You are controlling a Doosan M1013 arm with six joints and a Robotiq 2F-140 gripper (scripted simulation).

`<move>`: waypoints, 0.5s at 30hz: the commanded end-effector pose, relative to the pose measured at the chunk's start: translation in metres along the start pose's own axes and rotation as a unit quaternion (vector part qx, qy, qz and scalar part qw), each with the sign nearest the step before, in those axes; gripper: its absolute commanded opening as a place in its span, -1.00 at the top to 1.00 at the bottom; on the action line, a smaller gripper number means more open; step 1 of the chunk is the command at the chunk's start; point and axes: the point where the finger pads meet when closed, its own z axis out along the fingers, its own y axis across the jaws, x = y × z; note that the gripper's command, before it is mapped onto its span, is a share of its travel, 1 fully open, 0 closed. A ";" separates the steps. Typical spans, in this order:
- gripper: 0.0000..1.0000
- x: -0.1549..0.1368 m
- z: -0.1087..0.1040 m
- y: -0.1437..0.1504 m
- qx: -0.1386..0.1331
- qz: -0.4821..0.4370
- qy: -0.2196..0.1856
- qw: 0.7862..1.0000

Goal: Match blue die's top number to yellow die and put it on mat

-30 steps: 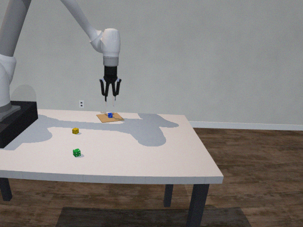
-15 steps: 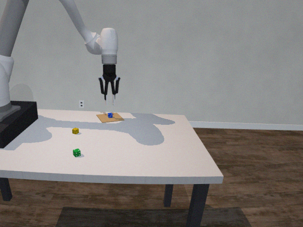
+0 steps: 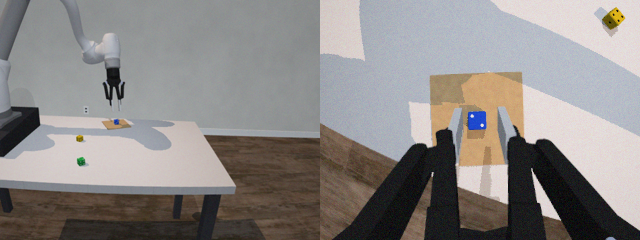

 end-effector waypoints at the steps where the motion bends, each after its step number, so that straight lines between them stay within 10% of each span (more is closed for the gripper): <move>1: 0.36 -0.003 0.000 0.000 0.000 0.001 0.071 0.998; 15: 0.36 -0.009 0.002 0.000 -0.001 0.001 0.153 0.988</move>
